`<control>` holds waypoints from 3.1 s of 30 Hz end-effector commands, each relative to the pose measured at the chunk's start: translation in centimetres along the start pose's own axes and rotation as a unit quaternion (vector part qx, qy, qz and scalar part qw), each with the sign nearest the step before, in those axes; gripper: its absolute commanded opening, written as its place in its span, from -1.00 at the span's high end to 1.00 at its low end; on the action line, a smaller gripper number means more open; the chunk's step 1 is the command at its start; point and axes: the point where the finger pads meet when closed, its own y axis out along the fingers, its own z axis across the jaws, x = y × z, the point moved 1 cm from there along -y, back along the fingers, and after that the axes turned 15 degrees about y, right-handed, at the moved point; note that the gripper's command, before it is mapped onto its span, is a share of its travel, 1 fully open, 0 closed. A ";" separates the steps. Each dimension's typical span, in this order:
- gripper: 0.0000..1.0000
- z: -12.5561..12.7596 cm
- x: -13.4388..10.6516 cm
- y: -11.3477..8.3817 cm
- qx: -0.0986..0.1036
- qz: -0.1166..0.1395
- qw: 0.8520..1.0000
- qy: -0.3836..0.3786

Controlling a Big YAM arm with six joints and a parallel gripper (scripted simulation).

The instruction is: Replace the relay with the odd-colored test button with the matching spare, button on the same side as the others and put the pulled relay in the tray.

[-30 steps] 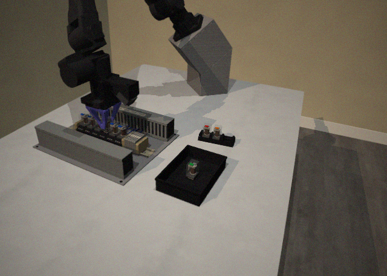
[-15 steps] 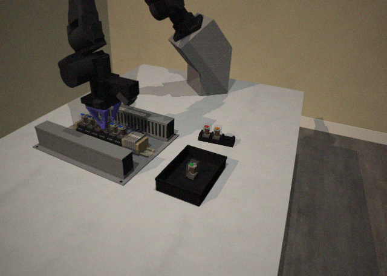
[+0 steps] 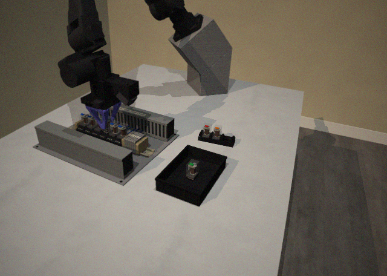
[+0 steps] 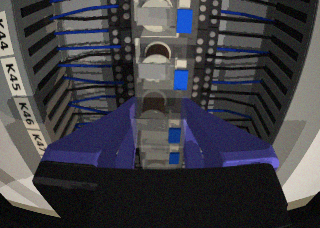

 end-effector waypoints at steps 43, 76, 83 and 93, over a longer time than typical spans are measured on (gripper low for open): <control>1.00 -2.5 0.9 -1.0 -0.023 -0.008 1.000 0.010; 1.00 -2.3 1.0 -1.0 -0.017 -0.007 1.000 0.006; 1.00 -2.3 1.0 -1.0 -0.017 -0.007 1.000 0.006; 1.00 -2.3 1.0 -1.0 -0.017 -0.007 1.000 0.006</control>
